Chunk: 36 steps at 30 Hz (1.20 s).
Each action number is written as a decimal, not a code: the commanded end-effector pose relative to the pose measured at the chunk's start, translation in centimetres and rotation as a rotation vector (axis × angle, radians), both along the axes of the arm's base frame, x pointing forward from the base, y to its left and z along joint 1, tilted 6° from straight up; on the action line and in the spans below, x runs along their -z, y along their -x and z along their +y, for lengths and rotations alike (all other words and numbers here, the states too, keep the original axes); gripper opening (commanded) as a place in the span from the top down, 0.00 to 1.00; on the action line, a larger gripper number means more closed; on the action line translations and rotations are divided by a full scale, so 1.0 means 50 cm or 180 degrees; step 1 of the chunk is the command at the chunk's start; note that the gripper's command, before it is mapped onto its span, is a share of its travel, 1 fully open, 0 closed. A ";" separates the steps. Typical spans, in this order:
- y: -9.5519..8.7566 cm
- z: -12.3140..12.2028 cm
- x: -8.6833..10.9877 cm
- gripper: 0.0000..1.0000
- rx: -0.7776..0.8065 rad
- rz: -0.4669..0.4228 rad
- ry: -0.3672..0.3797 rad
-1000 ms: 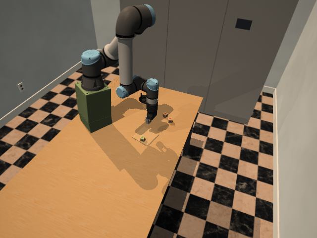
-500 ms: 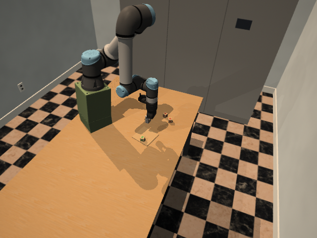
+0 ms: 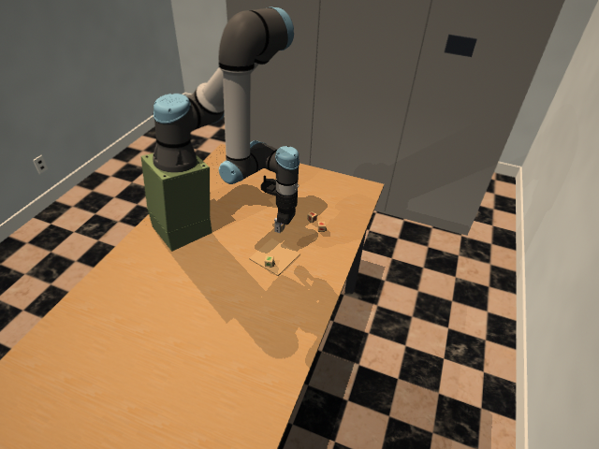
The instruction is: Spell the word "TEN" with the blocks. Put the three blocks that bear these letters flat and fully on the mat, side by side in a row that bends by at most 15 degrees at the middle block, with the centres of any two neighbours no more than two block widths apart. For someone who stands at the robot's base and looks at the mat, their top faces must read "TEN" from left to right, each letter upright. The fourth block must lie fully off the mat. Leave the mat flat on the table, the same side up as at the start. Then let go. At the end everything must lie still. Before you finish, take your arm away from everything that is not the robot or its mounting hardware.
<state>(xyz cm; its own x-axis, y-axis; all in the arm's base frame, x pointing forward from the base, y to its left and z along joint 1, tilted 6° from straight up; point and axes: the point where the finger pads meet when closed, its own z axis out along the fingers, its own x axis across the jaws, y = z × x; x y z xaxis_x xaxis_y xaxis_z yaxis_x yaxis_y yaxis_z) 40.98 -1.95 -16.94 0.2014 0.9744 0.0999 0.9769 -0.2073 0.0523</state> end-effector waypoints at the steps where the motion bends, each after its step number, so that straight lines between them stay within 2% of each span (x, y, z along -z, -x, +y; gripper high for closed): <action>1: -0.001 0.000 -0.001 0.43 0.0000 -0.0004 0.0002; 8: -0.002 0.001 0.010 0.43 0.0002 -0.0003 0.0003; 16: -0.005 0.006 0.058 0.43 0.0002 -0.0003 0.0003; 18: -0.005 0.006 0.058 0.43 0.0002 -0.0003 0.0003; 30: -0.013 0.016 0.157 0.43 0.0002 -0.0003 0.0003; 36: -0.014 0.018 0.179 0.43 0.0002 -0.0003 0.0003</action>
